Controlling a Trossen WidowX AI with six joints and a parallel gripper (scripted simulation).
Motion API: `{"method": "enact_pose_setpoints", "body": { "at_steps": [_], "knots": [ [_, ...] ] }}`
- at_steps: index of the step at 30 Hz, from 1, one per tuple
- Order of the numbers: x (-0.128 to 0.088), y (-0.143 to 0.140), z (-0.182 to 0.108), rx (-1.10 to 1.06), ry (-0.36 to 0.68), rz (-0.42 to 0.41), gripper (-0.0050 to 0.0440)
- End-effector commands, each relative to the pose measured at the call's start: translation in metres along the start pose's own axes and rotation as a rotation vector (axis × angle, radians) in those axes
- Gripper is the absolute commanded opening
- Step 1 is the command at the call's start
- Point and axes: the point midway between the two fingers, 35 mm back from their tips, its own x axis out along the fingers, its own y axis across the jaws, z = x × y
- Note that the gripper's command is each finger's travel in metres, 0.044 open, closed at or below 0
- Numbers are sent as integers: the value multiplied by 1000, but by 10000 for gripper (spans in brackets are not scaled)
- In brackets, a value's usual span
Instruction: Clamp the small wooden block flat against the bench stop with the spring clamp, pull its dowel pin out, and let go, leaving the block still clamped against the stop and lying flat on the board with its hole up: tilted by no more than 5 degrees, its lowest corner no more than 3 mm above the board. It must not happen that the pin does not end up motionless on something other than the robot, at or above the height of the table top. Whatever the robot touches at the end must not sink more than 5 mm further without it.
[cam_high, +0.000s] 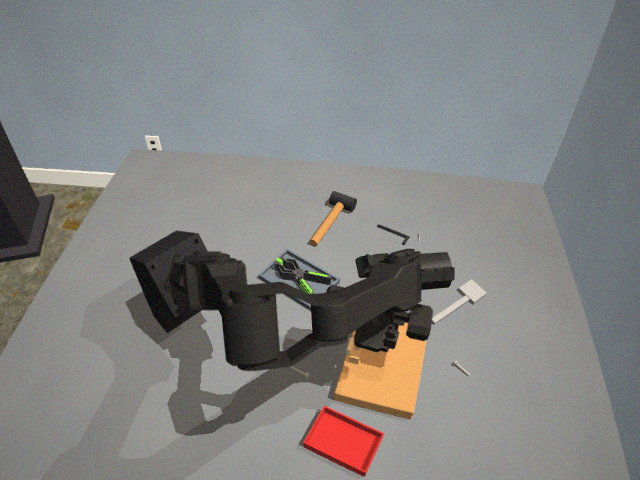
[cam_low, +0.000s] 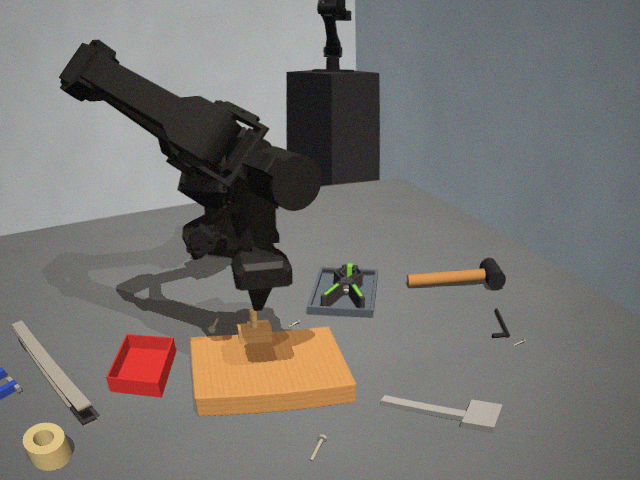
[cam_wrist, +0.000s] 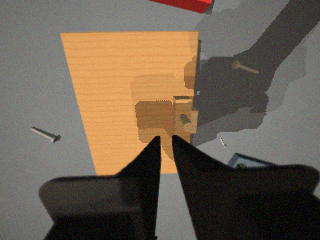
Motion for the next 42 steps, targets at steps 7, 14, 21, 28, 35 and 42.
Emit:
{"method": "enact_pose_setpoints", "body": {
  "at_steps": [7,14,21,28,35,42],
  "knots": [
    [-1,-8,-17,-86,18,-15,130],
    [-3,-15,-31,-160,33,-26,200],
    [-5,-24,-44,-232,41,-37,270],
    [-6,-29,-53,-281,46,-42,320],
    [-9,-38,-65,-350,52,-49,390],
    [-11,-44,-73,-399,55,-53,440]
  ]
}}
